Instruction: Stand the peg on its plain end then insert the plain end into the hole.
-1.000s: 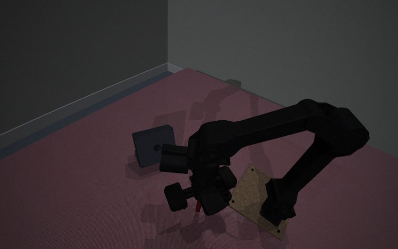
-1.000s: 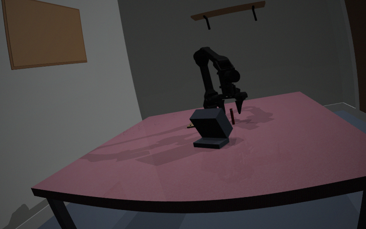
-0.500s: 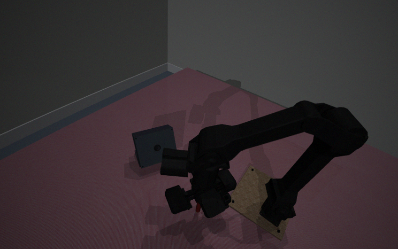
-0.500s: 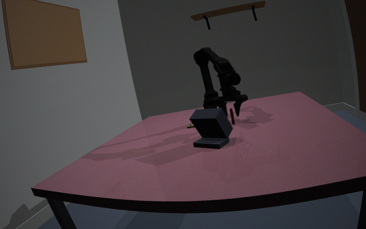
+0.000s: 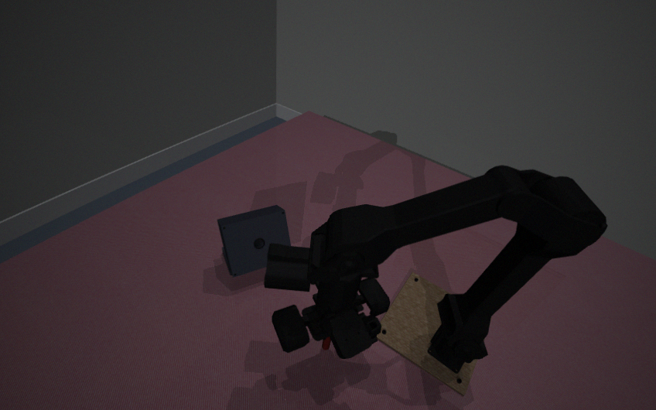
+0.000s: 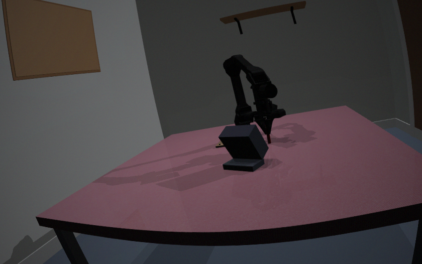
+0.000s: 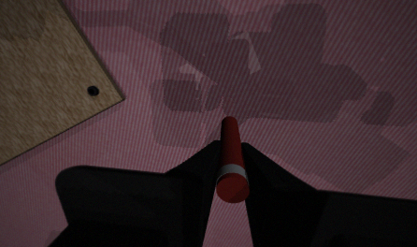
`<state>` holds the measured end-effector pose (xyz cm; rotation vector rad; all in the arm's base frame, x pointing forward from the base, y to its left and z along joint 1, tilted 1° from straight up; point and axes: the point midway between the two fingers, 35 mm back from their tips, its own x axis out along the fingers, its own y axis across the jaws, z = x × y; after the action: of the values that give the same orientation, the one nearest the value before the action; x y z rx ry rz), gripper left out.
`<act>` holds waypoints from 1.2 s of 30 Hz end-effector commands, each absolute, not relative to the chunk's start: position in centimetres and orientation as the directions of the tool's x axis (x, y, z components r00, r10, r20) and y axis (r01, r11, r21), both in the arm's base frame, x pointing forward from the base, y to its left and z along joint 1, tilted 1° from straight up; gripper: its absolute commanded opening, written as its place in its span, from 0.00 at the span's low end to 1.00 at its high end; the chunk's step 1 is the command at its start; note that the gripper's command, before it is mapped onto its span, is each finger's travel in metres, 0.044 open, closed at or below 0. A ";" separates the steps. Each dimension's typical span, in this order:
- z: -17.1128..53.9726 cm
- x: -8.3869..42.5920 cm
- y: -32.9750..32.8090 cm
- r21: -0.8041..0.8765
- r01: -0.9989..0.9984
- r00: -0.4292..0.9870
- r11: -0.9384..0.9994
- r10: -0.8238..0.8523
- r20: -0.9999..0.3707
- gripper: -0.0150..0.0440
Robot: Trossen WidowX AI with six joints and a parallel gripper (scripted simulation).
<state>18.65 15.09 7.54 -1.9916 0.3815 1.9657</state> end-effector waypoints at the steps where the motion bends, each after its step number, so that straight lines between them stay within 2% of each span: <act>1: 7.6 18.7 15.1 -0.038 -0.403 0.021 -0.914 0.032 -0.999 0.25; 26: 15.3 18.6 14.7 -0.036 -0.401 0.016 -0.915 0.032 -0.999 0.25; 36: 15.2 19.1 14.6 -0.024 -0.367 0.063 -0.930 0.001 -0.998 0.25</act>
<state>18.69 14.51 15.13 -2.0269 0.3866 1.9666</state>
